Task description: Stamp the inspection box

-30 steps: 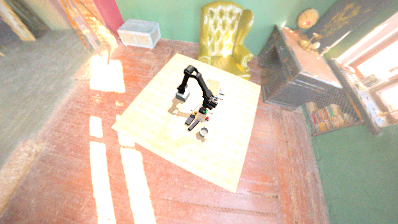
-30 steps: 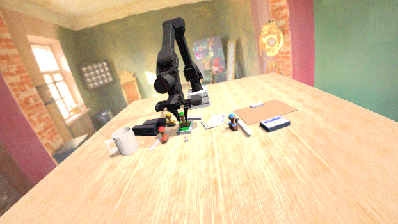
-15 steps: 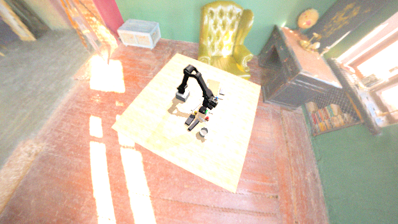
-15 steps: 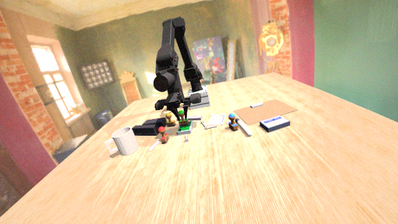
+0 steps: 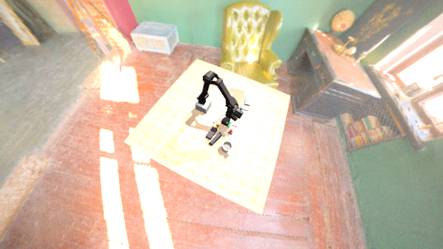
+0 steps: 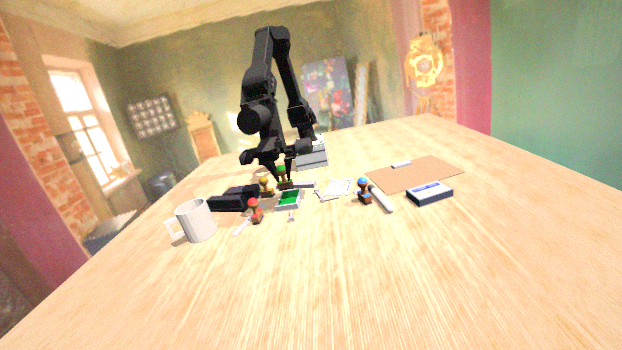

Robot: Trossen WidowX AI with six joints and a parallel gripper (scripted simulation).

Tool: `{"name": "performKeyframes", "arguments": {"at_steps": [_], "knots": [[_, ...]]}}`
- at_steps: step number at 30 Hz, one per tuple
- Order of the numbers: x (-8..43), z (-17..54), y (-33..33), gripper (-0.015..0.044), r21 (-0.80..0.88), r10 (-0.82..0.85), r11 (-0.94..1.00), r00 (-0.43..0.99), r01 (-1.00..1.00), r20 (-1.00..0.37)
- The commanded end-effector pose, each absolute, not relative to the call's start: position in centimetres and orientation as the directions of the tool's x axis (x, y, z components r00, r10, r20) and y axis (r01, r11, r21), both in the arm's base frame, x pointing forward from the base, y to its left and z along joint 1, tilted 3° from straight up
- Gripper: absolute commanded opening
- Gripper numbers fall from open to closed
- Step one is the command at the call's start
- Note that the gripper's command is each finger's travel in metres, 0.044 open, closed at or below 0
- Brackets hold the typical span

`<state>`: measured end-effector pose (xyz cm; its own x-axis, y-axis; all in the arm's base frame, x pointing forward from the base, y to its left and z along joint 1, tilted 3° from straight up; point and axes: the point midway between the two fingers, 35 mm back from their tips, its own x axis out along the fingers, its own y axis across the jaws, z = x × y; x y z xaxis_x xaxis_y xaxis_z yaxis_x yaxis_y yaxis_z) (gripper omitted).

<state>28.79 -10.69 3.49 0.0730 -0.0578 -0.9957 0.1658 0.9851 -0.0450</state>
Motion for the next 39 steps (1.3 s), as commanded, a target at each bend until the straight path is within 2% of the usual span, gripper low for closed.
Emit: {"name": "performKeyframes", "arguments": {"at_steps": [1,17,28,39], "knots": [[29.0,4.4,-10.7,0.0000,-0.042,-0.056,0.985,0.080,0.166,-0.995],[28.7,6.4,-10.2,0.0000,-0.043,-0.056,0.988,0.080,0.148,-0.995],[28.8,6.2,-4.6,0.0000,-0.059,-0.047,0.988,0.084,-0.145,-0.995],[27.7,6.0,0.8,0.0000,-0.072,-0.038,0.900,0.088,-0.429,-0.995]]}}
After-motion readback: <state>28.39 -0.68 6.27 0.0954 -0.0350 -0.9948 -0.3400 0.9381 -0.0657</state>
